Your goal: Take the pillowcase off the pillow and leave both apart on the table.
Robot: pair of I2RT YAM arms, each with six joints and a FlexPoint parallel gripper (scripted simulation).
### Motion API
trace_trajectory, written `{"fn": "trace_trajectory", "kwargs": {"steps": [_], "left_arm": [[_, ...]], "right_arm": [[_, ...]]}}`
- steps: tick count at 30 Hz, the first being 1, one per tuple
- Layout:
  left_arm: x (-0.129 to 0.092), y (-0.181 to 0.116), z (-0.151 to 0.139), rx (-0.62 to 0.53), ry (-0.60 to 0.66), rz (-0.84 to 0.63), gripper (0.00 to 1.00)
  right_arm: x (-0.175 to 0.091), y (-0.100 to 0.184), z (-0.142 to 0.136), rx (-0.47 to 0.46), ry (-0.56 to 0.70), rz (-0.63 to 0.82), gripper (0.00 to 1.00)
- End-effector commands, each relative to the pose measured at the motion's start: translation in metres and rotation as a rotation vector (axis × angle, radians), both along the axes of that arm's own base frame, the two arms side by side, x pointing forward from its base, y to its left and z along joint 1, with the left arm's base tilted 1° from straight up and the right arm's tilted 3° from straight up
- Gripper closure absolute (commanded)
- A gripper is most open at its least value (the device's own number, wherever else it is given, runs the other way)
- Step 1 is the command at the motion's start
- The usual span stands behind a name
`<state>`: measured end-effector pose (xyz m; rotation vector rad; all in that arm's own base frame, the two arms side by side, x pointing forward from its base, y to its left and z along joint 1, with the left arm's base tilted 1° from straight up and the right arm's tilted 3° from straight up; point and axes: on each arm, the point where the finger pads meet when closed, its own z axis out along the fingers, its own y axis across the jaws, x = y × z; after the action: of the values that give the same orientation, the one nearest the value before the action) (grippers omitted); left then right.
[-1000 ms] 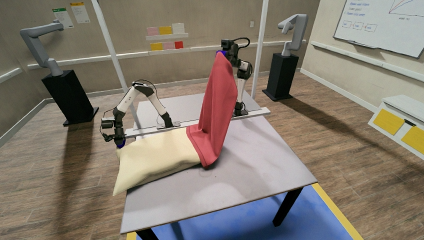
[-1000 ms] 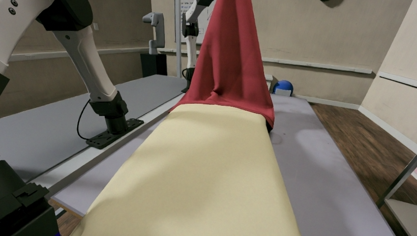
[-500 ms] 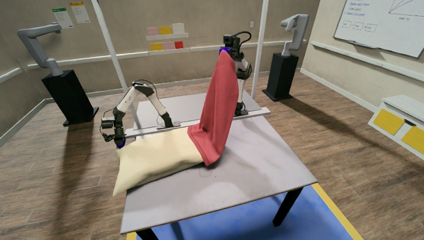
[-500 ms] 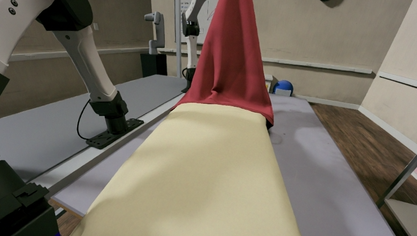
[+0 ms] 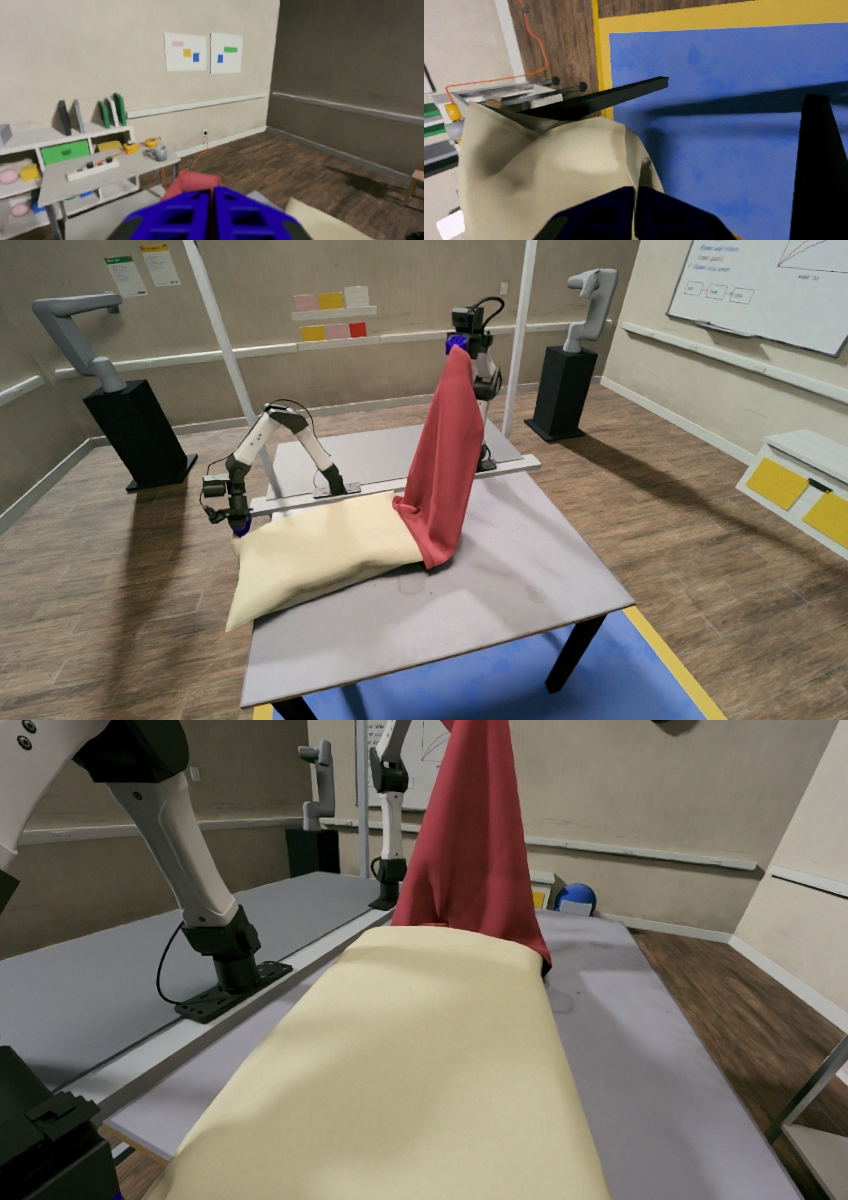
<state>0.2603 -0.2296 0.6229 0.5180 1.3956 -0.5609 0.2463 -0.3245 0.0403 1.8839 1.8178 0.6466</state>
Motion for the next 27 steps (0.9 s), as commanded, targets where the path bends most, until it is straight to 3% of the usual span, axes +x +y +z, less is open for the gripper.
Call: {"fn": "trace_trajectory", "kwargs": {"steps": [1, 3, 4, 11, 19, 21, 27], "left_arm": [[-0.005, 0.015, -0.011, 0.058, 0.084, 0.029, 1.00], [0.001, 0.002, -0.009, 0.048, 0.063, 0.000, 1.00], [-0.005, 0.011, 0.006, 0.008, 0.025, 0.011, 1.00], [-0.009, 0.028, -0.021, 0.108, 0.144, 0.047, 1.00], [-0.012, 0.025, -0.002, 0.066, 0.079, 0.031, 1.00], [-0.024, 0.037, 0.012, 0.033, 0.042, 0.036, 1.00], [-0.029, 0.039, 0.017, 0.022, 0.031, 0.030, 1.00]], "right_arm": [[0.008, -0.007, 0.007, -0.056, -0.022, 0.018, 1.00], [0.008, -0.007, 0.007, -0.056, -0.022, 0.018, 1.00], [0.008, -0.007, 0.007, -0.056, -0.022, 0.018, 1.00], [0.008, -0.007, 0.007, -0.056, -0.022, 0.018, 1.00], [0.008, -0.007, 0.007, -0.056, -0.022, 0.018, 1.00], [0.008, -0.007, 0.007, -0.056, -0.022, 0.018, 1.00], [0.008, -0.007, 0.007, -0.056, -0.022, 0.018, 1.00]]}}
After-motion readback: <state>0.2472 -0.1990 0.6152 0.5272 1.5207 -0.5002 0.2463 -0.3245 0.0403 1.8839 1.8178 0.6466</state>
